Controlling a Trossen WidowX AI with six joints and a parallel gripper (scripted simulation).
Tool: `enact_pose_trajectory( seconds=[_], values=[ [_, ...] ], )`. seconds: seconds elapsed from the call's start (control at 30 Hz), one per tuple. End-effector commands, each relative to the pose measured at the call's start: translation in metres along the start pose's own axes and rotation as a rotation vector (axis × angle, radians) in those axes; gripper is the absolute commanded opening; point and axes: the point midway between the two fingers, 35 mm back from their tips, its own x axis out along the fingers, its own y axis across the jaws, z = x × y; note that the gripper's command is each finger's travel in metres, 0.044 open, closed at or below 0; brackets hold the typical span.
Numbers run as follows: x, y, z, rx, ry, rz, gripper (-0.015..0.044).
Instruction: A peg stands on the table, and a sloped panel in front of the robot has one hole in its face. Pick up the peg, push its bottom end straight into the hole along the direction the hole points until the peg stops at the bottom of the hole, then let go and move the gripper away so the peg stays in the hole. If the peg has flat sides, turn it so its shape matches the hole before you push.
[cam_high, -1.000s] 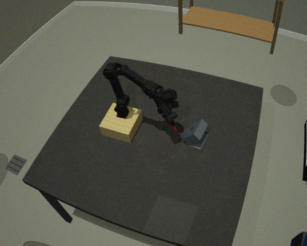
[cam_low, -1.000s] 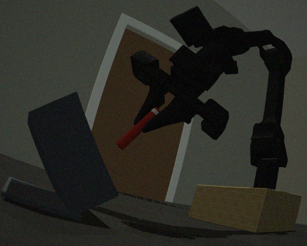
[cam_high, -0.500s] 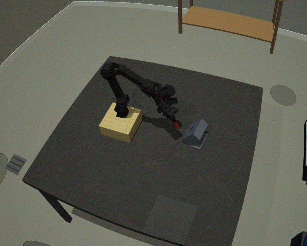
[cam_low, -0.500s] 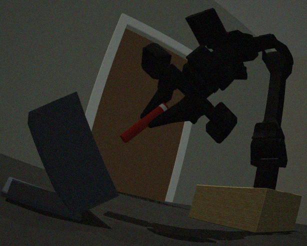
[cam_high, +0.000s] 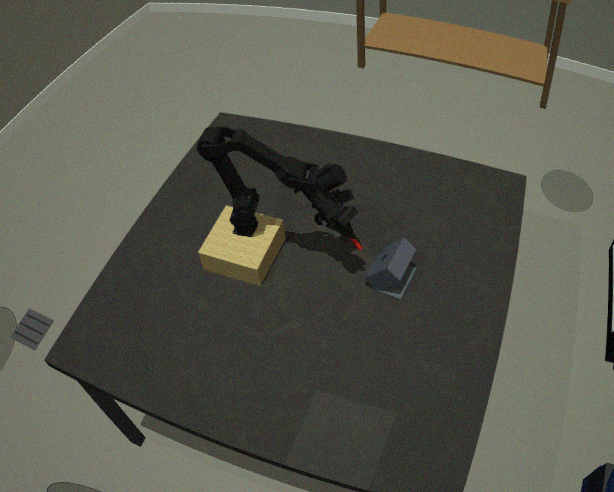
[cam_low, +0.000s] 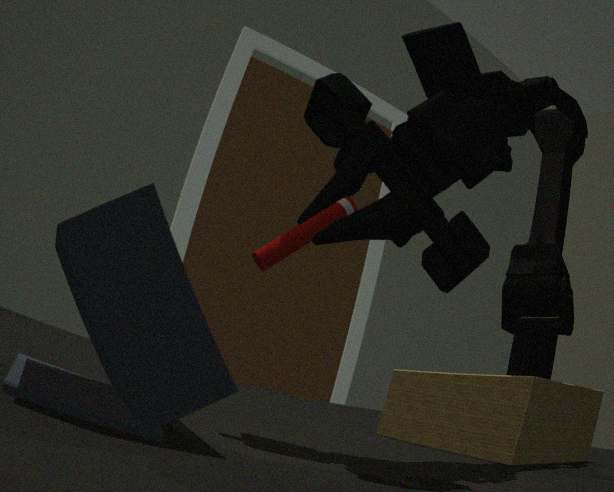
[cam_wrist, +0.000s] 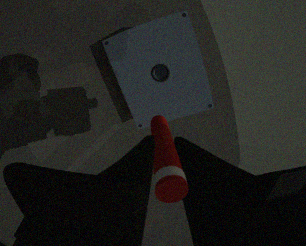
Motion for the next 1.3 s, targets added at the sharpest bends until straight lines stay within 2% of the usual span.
enact_pose_trajectory(
  seconds=[0.0, 1.27],
  values=[
    [-0.002, 0.004, 0.002, -0.032, -0.012, -0.018, 0.0],
    [0.023, 0.004, 0.021, -0.109, -0.073, -0.083, 0.0]
  ],
)
